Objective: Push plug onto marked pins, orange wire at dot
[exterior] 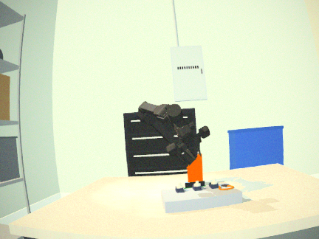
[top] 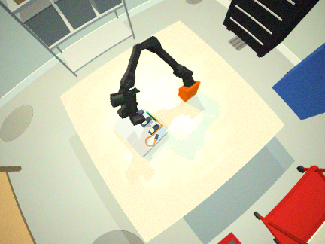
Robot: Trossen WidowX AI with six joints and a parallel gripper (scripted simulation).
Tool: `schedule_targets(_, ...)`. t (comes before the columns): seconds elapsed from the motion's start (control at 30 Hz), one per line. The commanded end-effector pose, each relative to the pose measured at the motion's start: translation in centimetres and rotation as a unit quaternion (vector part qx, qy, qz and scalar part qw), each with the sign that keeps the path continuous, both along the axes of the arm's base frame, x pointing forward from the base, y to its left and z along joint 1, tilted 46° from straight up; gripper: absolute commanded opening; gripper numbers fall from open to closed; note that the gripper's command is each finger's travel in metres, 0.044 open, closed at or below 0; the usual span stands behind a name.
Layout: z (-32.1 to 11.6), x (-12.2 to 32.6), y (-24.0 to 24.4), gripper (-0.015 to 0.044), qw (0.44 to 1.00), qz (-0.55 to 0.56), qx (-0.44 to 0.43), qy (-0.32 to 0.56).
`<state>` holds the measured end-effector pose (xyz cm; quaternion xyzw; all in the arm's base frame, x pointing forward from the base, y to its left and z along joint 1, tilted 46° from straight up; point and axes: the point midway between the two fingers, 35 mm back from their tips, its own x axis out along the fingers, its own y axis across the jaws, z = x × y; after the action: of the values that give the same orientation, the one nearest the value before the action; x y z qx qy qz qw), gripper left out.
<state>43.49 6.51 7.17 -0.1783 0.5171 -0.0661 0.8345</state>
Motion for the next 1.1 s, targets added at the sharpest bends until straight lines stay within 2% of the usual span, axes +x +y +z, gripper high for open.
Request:
schedule_targets(0.0, -2.4, 0.0, 0.6, 0.0115, 0.998, 0.001, -0.034, 0.045)
schedule_targets(0.33, -9.2, -1.3, 2.0, 0.0115, 0.976, 0.026, -0.138, 0.169)
schedule_targets(0.7, -15.8, -3.9, 2.8, 0.0115, 0.92, 0.067, -0.261, 0.286)
schedule_targets(1.07, -18.0, -4.0, 1.0, 0.0115, 0.915, 0.07, -0.269, 0.292)
